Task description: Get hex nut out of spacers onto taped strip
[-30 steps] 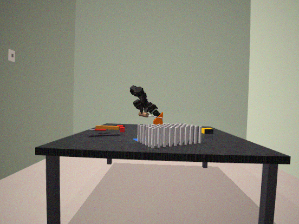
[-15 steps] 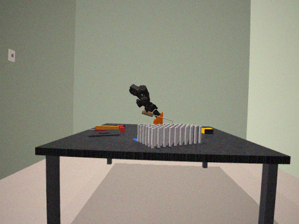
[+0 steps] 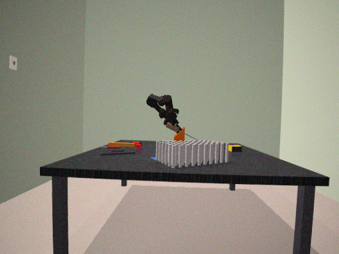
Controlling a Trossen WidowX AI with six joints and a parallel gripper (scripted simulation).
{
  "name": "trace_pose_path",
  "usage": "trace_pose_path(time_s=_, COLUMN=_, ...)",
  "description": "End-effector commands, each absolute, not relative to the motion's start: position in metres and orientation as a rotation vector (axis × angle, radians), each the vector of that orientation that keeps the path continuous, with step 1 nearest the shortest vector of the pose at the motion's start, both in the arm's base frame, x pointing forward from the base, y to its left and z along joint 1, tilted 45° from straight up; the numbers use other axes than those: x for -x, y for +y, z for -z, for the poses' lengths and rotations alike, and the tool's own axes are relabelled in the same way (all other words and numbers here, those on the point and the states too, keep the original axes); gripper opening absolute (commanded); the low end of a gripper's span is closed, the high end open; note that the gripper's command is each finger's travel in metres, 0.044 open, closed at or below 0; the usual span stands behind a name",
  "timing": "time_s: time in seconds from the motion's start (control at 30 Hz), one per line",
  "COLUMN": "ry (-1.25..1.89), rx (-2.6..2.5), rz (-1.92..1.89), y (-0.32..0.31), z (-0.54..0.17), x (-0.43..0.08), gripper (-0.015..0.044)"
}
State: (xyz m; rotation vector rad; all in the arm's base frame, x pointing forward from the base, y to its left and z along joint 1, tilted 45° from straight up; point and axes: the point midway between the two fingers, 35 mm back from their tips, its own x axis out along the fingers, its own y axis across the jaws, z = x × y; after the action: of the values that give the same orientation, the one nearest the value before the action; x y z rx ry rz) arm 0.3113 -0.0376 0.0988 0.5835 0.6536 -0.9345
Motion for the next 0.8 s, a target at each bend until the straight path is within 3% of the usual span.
trace_pose_path(time_s=0.0, ry=0.715, rx=-0.469, rz=0.869, y=-0.027, z=-0.096, x=-0.317, gripper=0.0)
trace_pose_path(time_s=0.77, ry=1.026, rx=0.155, rz=0.454, y=0.048, z=-0.05, x=-0.325, gripper=0.0)
